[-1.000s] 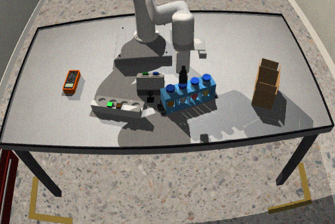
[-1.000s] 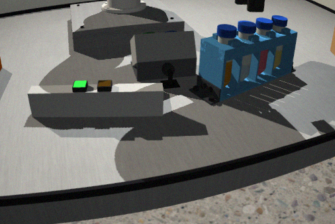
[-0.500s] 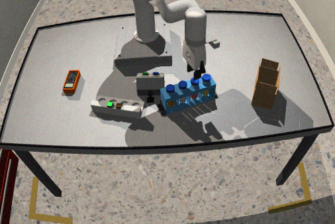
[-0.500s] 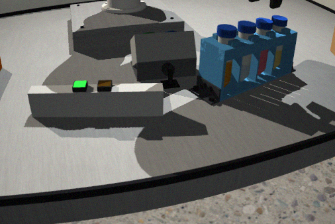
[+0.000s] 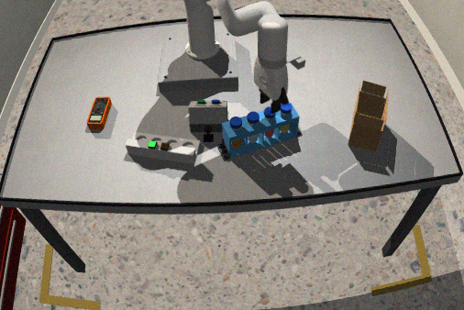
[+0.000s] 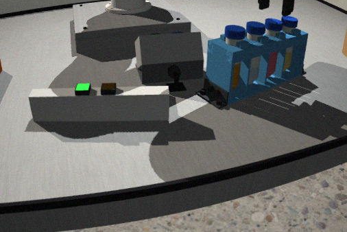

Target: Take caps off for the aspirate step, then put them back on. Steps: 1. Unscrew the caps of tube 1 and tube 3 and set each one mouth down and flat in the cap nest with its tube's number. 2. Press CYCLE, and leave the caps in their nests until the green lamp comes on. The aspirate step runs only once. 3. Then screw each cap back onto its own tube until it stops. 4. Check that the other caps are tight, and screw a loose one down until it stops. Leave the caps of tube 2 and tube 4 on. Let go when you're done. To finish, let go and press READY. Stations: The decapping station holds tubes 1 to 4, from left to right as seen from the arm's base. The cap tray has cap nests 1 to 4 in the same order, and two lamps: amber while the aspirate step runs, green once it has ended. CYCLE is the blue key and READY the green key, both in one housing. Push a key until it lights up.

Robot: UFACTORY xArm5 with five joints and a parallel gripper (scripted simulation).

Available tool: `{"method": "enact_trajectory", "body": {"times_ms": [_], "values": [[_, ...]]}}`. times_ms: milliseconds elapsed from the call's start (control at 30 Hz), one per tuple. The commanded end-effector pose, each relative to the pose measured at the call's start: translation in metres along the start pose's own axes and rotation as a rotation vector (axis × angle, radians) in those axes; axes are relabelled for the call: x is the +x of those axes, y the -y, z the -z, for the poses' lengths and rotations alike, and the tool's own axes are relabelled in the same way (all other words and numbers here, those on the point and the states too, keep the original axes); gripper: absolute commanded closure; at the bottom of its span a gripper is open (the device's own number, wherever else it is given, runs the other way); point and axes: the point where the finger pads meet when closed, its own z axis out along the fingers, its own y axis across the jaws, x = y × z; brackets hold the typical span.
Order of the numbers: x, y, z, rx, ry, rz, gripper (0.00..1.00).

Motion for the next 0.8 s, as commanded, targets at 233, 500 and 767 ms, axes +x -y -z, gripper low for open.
{"method": "enact_trajectory", "body": {"times_ms": [233, 500, 767], "values": [[0.0, -0.002, -0.019, -0.004, 0.0, 0.001, 0.54], [0.0, -0.002, -0.02, -0.004, 0.0, 0.001, 0.54], [0.0, -0.002, -0.024, -0.004, 0.0, 0.001, 0.54]]}}
